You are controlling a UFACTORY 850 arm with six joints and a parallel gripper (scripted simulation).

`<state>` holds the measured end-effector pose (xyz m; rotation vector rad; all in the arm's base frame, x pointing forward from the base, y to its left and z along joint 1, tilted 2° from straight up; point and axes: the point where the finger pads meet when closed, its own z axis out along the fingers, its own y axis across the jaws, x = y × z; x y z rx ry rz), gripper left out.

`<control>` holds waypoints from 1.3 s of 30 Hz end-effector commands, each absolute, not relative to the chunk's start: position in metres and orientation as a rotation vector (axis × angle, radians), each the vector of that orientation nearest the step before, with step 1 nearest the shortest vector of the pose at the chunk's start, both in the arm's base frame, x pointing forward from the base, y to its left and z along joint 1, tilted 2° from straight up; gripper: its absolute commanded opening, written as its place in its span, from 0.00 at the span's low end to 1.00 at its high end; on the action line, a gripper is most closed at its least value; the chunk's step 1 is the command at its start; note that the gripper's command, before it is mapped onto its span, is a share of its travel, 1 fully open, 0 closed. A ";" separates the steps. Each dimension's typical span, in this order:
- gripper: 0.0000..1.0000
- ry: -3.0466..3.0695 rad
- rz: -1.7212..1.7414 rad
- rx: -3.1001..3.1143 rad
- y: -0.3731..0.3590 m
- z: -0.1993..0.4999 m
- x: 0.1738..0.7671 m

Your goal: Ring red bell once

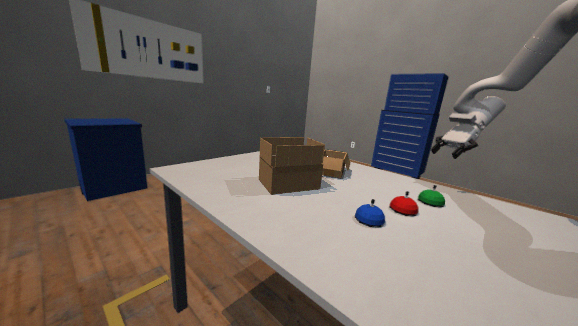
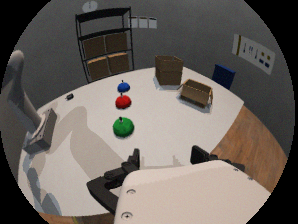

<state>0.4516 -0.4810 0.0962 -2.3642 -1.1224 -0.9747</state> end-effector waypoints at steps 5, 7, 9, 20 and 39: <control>1.00 -1.149 -0.561 -2.414 -0.395 0.080 0.482; 1.00 -1.149 -0.561 -2.414 -0.395 0.080 0.482; 1.00 -1.185 -0.373 -2.454 -0.354 0.074 0.493; 1.00 -1.308 -0.070 -2.562 -0.271 0.071 0.512; 1.00 -1.578 0.059 -2.711 -0.145 0.080 0.539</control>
